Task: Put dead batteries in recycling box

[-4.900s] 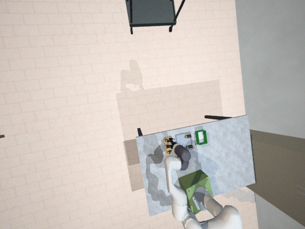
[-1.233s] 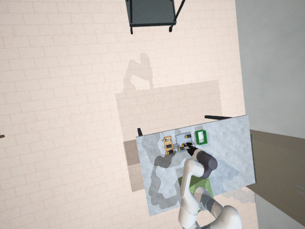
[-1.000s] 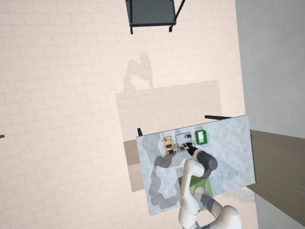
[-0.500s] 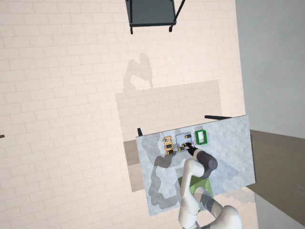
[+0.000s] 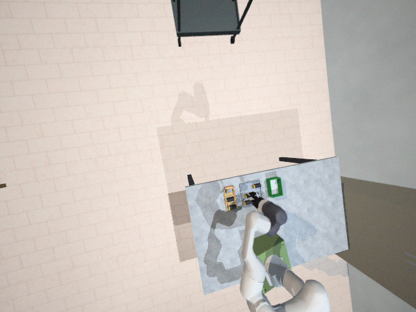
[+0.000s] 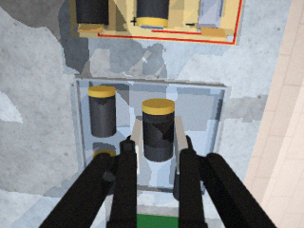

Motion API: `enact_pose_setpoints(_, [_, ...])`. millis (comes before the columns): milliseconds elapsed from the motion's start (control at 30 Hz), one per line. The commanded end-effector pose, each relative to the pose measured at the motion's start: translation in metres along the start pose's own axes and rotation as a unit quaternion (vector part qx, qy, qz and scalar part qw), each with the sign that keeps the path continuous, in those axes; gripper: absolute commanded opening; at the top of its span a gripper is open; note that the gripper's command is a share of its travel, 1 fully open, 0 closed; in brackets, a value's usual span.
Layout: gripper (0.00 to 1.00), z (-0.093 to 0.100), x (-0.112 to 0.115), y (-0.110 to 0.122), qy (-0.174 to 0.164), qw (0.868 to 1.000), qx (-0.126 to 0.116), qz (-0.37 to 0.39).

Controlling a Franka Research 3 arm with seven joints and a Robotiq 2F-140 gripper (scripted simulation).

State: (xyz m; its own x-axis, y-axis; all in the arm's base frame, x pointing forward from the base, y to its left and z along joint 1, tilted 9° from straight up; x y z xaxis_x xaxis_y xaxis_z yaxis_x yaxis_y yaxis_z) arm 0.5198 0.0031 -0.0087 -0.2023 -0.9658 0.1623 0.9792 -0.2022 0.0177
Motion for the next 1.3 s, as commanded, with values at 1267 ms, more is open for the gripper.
enact_pose_setpoints(1267, [0.16, 0.0010, -0.0013, 0.0039, 0.001, 1.000, 0.007, -0.030])
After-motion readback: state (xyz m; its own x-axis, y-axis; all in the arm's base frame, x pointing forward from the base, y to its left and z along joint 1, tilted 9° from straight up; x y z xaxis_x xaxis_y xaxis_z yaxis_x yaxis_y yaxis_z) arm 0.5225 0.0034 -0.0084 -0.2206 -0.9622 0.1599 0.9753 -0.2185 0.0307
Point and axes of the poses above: the point where the finger pads meet when closed, its own z axis back along the fingers, its own y axis across the jaws, x = y × z, the point moved 7 cm from there along z, back along the fingers, and after that the axes turned 9 degrees about -z, right-handed, at the moved point
